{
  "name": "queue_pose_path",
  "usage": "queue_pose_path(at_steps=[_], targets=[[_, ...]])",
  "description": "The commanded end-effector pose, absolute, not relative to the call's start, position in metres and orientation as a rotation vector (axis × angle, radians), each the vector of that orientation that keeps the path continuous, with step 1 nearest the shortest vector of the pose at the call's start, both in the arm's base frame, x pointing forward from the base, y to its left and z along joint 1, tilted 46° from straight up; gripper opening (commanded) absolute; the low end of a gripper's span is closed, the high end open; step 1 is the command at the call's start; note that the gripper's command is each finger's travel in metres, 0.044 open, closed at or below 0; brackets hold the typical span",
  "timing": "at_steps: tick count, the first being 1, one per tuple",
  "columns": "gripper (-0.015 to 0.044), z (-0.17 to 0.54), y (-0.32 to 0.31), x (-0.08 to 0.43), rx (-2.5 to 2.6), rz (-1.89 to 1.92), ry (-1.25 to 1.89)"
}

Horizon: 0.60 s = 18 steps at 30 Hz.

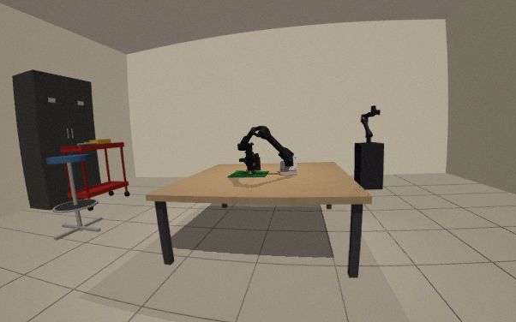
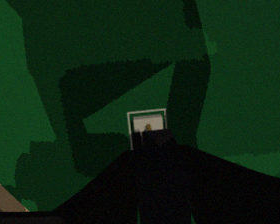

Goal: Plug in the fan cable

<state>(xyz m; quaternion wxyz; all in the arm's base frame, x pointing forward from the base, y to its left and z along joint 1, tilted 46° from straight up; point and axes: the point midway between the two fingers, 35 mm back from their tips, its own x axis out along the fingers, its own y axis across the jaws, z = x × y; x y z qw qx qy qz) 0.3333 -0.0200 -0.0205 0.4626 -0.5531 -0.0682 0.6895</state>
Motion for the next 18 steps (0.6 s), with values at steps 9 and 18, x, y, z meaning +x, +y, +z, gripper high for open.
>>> queue_pose_path(at_steps=[9, 18], targets=[[0.0000, -0.0224, -0.0178, 0.3334, -1.356, 1.692, -0.167], [0.0000, -0.0238, -0.0163, 0.3336, -1.356, 1.691, -0.167]])
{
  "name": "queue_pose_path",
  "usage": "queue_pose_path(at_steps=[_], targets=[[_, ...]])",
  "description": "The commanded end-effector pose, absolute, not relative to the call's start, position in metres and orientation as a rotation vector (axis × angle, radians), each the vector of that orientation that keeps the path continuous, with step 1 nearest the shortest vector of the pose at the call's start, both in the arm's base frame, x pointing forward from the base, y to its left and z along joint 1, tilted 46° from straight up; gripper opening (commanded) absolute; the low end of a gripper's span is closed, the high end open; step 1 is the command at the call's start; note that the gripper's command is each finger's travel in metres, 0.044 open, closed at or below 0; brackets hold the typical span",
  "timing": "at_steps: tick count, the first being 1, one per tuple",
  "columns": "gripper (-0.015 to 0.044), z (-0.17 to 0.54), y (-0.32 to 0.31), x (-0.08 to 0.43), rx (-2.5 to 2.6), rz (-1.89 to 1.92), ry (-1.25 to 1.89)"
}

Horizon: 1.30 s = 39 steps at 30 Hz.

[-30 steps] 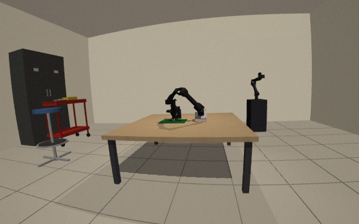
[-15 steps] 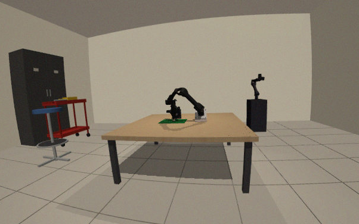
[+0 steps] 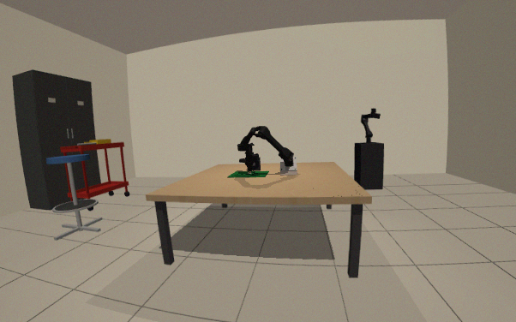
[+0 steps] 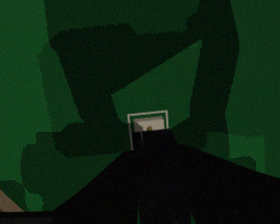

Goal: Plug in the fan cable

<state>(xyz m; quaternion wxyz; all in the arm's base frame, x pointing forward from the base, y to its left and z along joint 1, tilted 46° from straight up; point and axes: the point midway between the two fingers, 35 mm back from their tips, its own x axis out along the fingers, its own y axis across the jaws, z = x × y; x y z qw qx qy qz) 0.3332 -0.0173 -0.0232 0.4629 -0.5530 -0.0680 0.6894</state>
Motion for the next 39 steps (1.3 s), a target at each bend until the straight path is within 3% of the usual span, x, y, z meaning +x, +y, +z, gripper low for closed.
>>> queue_pose_path(at_steps=[1, 25, 35, 39], targets=[[0.0000, -0.024, -0.016, 0.334, -1.356, 1.691, -0.167], [0.0000, -0.035, -0.004, 0.334, -1.355, 1.691, -0.168], [0.0260, -0.033, -0.007, 0.334, -1.357, 1.690, -0.167], [0.0260, -0.025, -0.016, 0.334, -1.358, 1.690, -0.166]])
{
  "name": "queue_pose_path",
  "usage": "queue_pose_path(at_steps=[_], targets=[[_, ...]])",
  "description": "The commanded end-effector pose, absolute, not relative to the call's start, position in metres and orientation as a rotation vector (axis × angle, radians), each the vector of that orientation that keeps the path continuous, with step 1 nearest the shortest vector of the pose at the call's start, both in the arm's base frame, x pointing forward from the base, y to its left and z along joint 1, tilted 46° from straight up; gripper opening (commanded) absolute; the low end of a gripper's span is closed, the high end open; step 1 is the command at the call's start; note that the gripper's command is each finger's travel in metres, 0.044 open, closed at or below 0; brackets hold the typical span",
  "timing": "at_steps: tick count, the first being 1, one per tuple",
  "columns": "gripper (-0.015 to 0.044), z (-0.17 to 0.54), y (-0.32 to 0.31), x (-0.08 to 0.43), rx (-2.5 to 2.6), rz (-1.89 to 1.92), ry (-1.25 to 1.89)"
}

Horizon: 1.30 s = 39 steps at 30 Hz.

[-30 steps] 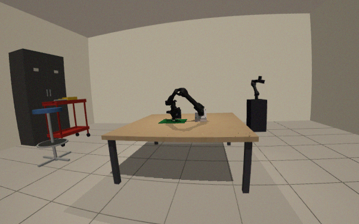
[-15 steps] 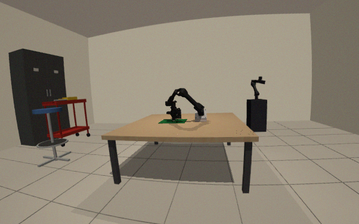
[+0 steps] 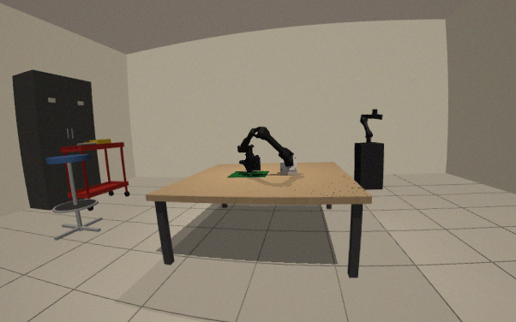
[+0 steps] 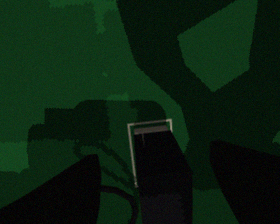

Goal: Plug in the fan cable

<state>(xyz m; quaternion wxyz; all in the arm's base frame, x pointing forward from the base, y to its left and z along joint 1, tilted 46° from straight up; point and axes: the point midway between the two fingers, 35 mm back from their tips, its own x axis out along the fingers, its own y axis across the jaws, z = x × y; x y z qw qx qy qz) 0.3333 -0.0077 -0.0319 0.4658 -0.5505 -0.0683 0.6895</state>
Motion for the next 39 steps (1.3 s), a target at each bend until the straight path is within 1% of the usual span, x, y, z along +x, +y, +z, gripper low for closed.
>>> queue_pose_path(at_steps=[1, 4, 10, 19, 21, 39], targets=[[0.0260, -0.015, -0.027, 0.334, -1.358, 1.691, -0.164], [0.0260, 0.005, -0.047, 0.332, -1.357, 1.692, -0.165], [0.0260, 0.008, -0.045, 0.326, -1.358, 1.692, -0.163], [0.0260, 0.034, -0.015, 0.237, -1.365, 1.695, -0.141], [0.0260, 0.036, -0.010, 0.223, -1.366, 1.695, -0.138], [0.0260, 0.036, -0.009, 0.221, -1.366, 1.695, -0.137]])
